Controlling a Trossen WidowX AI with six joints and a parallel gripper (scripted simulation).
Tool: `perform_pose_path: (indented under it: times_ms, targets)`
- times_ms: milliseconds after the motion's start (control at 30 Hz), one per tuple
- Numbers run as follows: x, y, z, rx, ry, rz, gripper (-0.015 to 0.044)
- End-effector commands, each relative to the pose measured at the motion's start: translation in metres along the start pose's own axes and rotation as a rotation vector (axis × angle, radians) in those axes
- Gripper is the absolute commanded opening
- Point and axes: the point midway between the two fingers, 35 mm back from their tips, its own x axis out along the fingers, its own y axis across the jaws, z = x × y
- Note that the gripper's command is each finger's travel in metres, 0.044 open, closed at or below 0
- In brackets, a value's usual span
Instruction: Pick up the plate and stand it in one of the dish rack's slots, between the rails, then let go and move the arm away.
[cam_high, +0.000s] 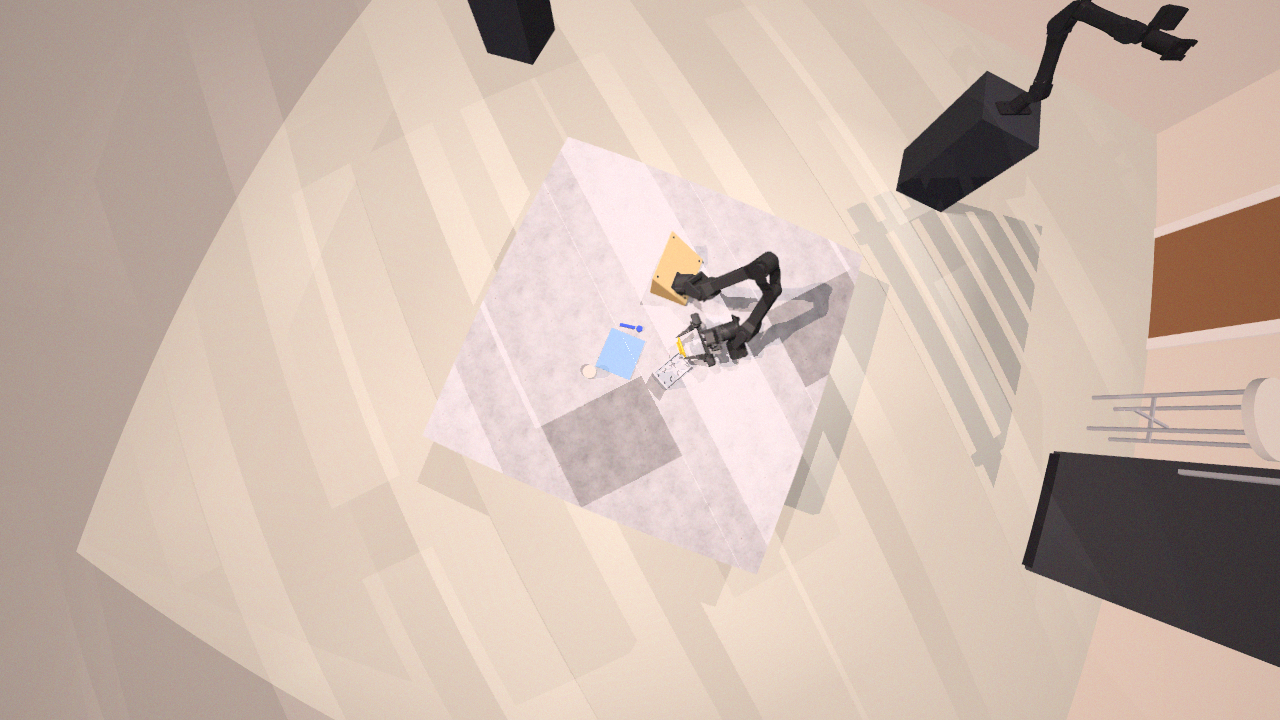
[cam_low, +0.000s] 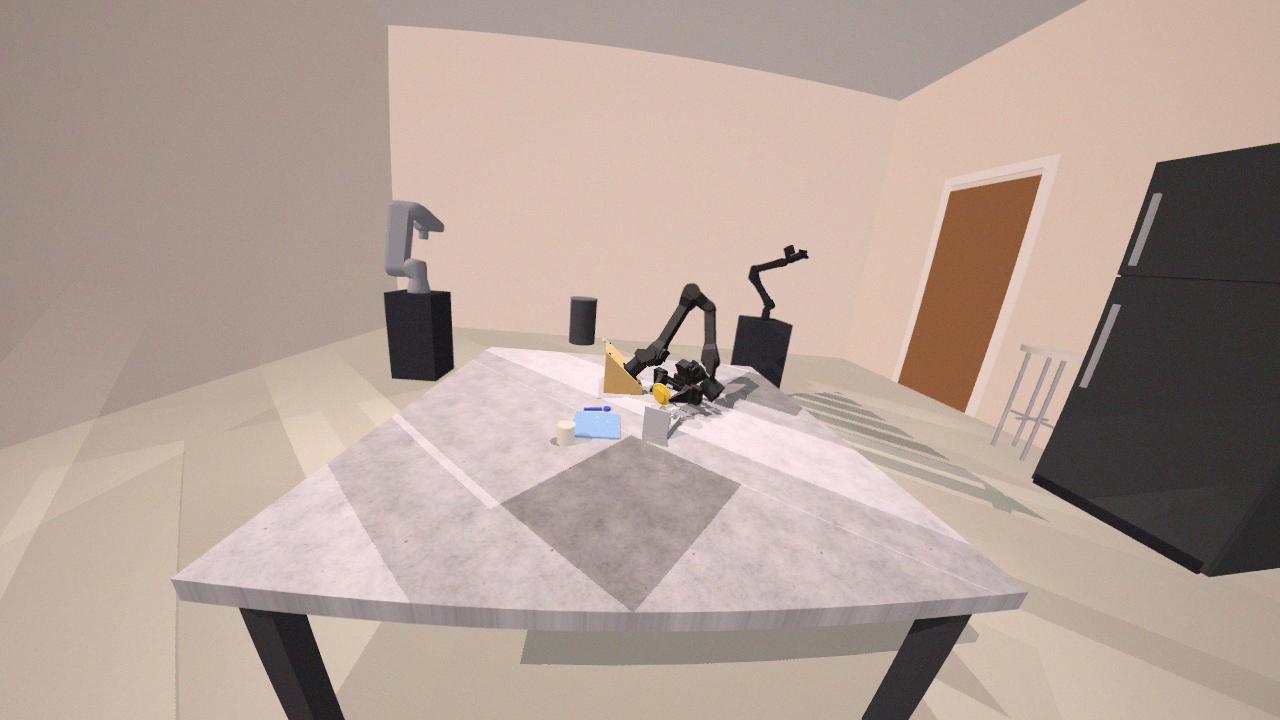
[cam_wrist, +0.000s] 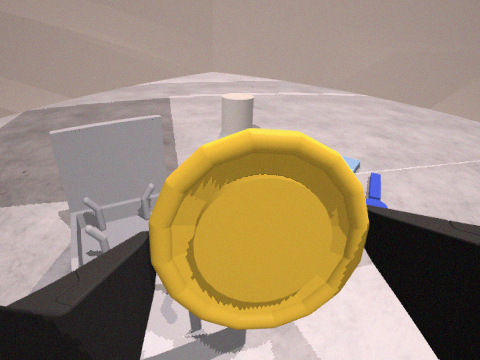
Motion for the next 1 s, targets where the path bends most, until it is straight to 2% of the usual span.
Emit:
perform_pose_path:
  times_ms: [0, 500, 967]
  targets:
    - [-0.005, 0.004, -0.001, 0.003, -0.039, 0.083, 0.0]
    - [-0.029, 0.018, -0.007, 0.027, -0.133, 0.373, 0.0]
    - [-0.023, 0.02, -0.006, 0.025, -0.131, 0.371, 0.0]
